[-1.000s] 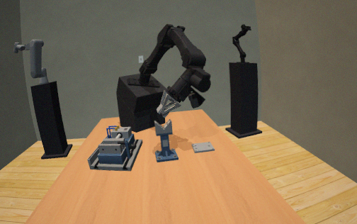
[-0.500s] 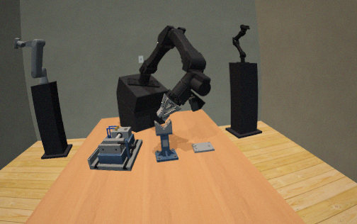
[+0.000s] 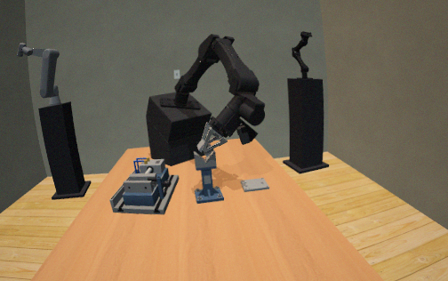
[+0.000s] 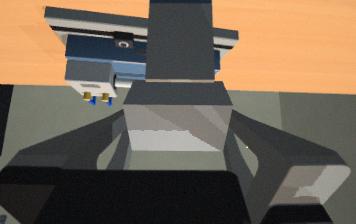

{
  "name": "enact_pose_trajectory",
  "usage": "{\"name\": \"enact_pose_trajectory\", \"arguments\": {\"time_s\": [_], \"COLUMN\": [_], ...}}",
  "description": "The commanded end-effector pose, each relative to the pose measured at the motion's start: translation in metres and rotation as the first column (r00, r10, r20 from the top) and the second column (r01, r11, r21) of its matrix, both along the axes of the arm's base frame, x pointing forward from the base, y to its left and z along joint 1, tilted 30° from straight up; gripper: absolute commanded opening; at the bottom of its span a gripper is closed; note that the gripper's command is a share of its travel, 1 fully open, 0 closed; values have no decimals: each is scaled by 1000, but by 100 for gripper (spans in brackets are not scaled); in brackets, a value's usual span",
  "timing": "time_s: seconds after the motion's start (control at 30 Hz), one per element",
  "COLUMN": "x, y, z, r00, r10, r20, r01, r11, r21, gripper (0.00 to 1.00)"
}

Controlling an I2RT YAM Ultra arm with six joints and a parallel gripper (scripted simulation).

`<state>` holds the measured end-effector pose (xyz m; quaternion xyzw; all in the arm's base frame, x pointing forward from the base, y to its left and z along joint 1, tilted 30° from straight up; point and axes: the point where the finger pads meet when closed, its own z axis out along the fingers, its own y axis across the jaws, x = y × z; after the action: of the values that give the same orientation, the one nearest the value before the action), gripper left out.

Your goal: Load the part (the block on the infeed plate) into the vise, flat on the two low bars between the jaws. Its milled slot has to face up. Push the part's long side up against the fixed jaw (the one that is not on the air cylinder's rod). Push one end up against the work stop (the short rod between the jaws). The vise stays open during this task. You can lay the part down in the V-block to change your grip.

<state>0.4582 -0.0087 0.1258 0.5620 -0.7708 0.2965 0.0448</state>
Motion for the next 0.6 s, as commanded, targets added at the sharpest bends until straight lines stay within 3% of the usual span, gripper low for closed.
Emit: {"name": "enact_pose_trajectory", "arguments": {"time_s": [0.0,0.17,0.27,0.43,0.57], "x": [-1,5,6,9,10], "y": [-1,-2,0,2,1], "z": [5,16,6,10,-1], "r00": [1000,998,999,999,999], "r10": [-6,-11,-9,-5,-9], "r20": [14,54,33,52,31], "r01": [6,12,9,6,10], "r11": [1000,1000,1000,1000,1000], "r21": [-25,-17,-21,-17,-21], "gripper": [0,0,0,0,0]}}
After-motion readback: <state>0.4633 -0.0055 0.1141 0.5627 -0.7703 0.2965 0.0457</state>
